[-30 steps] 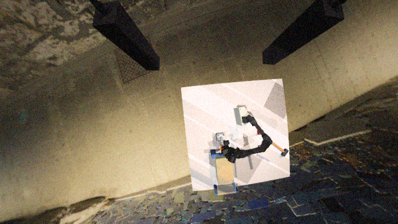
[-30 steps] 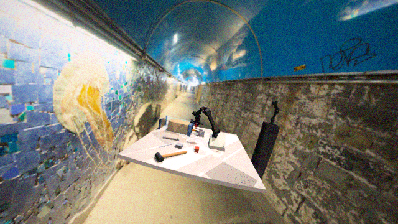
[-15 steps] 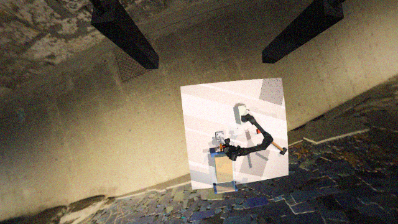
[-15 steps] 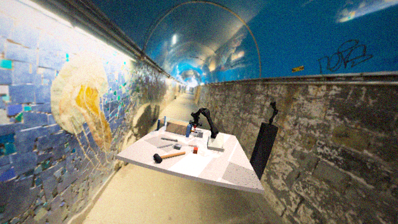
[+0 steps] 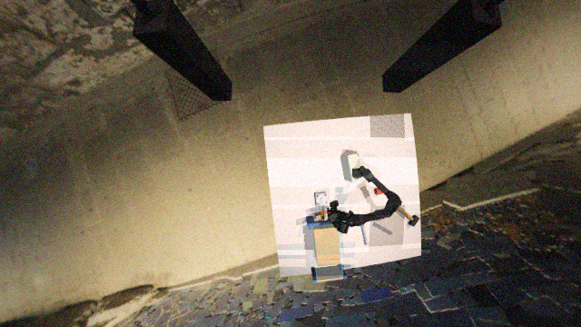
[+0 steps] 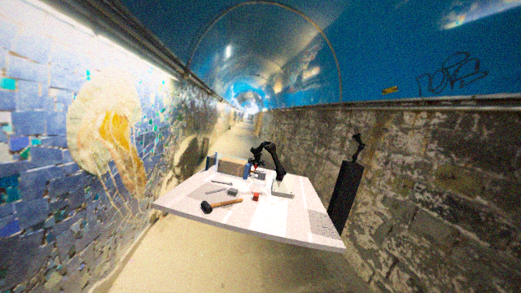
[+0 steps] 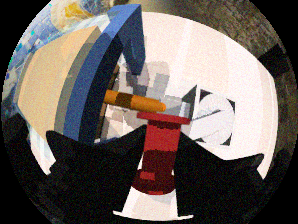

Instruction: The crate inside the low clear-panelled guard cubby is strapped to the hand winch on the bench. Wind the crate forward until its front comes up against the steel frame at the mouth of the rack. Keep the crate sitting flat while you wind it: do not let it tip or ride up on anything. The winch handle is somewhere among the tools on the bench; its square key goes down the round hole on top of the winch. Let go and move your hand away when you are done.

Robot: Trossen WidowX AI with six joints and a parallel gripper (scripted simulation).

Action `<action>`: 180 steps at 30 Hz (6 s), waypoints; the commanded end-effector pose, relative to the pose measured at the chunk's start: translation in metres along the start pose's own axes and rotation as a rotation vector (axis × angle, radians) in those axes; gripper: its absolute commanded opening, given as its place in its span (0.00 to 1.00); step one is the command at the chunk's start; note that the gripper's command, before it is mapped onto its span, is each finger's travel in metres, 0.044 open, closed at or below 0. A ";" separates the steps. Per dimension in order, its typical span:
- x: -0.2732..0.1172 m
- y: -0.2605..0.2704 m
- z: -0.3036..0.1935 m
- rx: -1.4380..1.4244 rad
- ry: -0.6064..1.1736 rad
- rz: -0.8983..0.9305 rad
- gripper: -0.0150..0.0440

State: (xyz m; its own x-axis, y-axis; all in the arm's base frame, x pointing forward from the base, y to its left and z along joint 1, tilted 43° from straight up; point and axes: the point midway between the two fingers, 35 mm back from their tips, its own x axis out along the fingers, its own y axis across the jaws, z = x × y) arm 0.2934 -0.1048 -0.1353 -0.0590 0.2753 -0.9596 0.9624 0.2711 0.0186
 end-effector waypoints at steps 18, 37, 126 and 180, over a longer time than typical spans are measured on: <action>-0.009 -0.016 -0.024 0.004 0.021 -0.006 0.25; -0.016 -0.033 -0.038 0.004 0.022 -0.007 0.25; -0.021 -0.133 -0.046 0.006 0.021 -0.013 0.25; -0.003 -0.181 -0.008 0.007 0.017 -0.016 0.25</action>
State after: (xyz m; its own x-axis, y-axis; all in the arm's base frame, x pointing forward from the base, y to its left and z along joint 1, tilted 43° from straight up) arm 0.1204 -0.1419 -0.1274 -0.0654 0.3000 -0.9517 0.9647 0.2629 0.0166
